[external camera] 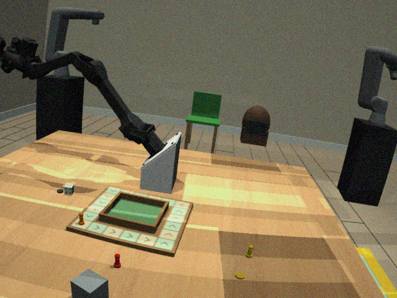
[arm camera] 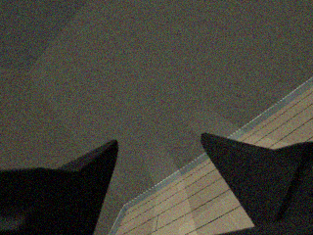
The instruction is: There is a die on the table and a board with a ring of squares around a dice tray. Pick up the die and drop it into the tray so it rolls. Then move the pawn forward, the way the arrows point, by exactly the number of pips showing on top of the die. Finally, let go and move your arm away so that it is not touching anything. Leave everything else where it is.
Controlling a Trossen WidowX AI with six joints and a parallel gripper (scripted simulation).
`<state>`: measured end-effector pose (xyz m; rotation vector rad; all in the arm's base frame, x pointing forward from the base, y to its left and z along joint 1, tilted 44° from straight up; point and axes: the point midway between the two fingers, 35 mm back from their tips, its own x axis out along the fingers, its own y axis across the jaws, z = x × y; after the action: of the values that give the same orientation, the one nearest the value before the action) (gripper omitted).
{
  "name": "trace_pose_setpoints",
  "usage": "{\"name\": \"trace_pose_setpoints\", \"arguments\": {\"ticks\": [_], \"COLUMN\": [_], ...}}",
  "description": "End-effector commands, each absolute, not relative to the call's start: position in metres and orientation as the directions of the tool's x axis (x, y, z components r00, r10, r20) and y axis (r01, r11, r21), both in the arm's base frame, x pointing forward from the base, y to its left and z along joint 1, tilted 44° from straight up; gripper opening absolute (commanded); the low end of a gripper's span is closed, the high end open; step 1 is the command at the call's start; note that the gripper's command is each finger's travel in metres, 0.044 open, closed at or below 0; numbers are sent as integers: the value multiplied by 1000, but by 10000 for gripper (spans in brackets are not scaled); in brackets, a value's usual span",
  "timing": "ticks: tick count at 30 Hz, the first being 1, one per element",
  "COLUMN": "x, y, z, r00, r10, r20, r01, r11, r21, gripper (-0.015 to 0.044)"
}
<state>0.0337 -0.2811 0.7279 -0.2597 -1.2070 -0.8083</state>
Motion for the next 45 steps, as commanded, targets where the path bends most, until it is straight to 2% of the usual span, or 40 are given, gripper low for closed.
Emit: {"name": "trace_pose_setpoints", "arguments": {"ticks": [1, 5, 10, 14, 21, 29, 33, 37, 40, 45], "x": [35, 59, 103, 144, 211, 266, 281, 286, 282, 257], "y": [-283, -313, -346, -364, -364, -325, -293, -256, -226, -174], "z": [727, 699, 648, 596, 497, 385, 330, 276, 238, 180], "r00": [123, 133, 186, 249, 362, 434, 431, 397, 350, 229], "r10": [-422, -551, -718, -826, -913, -886, -841, -785, -745, -694], "r20": [898, 824, 671, 506, 188, -165, -328, -476, -568, -683], "r01": [676, 697, 746, 806, 897, 881, 787, 613, 427, -11], "r11": [698, 643, 548, 466, 396, 455, 528, 612, 667, 699], "r21": [235, 318, 379, 365, 198, -131, -320, -500, -611, -715], "gripper": [374, 275, 275, 275, 275, 275, 275, 275, 275, 275]}}
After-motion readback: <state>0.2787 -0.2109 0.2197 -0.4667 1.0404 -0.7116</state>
